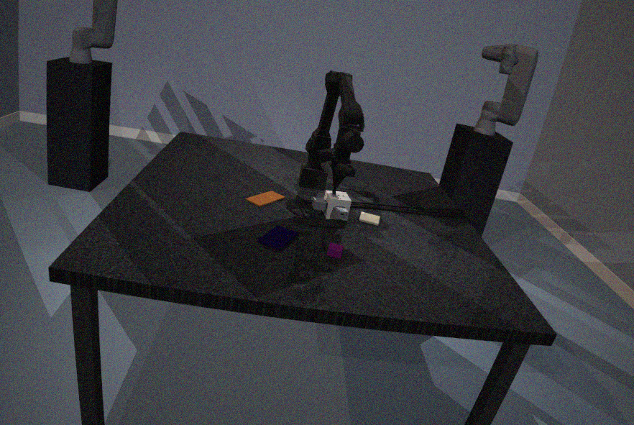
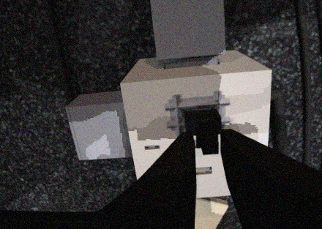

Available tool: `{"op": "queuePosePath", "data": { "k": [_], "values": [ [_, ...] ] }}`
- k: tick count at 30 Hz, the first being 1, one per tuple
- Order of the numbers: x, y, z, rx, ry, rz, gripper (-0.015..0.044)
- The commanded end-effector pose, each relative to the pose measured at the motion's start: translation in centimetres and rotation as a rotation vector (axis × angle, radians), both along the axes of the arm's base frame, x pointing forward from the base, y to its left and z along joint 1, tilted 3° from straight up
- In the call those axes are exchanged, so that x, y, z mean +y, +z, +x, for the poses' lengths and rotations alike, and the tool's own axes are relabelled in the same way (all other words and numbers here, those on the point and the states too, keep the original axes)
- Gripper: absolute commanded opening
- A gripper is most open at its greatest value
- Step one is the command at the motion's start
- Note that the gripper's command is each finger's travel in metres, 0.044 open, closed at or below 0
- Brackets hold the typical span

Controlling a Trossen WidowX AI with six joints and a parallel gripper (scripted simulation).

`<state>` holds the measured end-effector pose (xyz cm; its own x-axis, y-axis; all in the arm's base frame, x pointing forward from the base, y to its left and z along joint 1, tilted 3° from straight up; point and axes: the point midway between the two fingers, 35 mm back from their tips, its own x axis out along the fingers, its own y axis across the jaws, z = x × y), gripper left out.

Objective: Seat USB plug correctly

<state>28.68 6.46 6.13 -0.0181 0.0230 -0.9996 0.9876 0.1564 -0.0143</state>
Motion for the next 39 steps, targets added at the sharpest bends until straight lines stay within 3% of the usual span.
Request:
{"op": "queuePosePath", "data": {
  "k": [1, 39],
  "values": [
    [0.0, 0.0, 0.0, -0.001, 0.000, 0.000, 0.0000],
    [0.0, 1.4, 0.0, -0.001, 0.000, 0.000, 0.0000]
  ]
}}
